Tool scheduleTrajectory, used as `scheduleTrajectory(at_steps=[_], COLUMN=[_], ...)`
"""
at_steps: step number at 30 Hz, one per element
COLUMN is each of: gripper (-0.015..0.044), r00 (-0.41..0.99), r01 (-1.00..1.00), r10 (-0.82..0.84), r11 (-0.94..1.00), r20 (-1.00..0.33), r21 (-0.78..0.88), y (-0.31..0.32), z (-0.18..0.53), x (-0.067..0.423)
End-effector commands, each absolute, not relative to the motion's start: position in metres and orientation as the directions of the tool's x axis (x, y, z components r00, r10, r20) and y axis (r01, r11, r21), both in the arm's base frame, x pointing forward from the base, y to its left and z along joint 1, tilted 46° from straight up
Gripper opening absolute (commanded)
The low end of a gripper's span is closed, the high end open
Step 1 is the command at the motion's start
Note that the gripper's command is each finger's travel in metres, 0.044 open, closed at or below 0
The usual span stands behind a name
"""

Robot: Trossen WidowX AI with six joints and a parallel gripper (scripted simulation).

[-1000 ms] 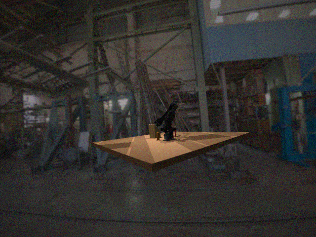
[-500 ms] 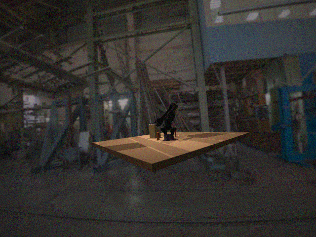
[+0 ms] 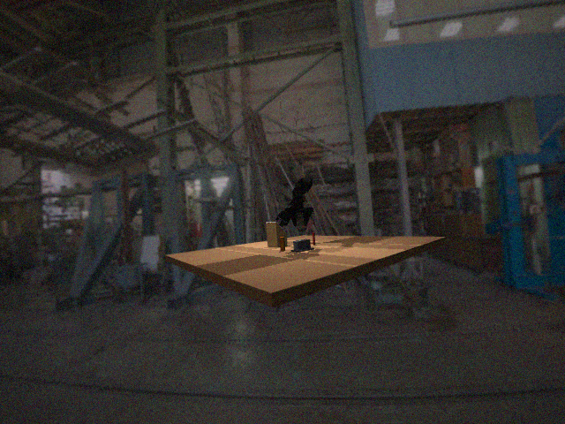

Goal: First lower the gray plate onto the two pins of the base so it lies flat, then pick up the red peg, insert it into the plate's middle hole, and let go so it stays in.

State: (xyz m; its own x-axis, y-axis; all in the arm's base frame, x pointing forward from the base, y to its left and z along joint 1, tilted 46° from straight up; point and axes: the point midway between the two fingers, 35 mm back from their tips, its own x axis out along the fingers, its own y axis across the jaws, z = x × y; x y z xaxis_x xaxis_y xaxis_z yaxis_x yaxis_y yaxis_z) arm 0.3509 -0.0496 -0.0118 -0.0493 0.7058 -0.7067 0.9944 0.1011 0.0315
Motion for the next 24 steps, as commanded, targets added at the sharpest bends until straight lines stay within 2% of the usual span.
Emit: scheduleTrajectory(at_steps=[1, 8, 16, 24], gripper=[0.044, 0.044, 0.044, 0.044], r00=[-0.062, -0.062, -0.066, -0.068], r01=[0.991, 0.952, 0.863, 0.842], r10=[0.704, 0.701, 0.708, 0.711], r11=[0.127, 0.255, 0.395, 0.417], r20=[-0.707, -0.711, -0.703, -0.7], r21=[0.04, 0.169, 0.317, 0.342], y=[-0.046, 0.012, 0.071, 0.08], z=[-0.001, 0.067, 0.121, 0.127], x=[0.348, 0.315, 0.248, 0.23])
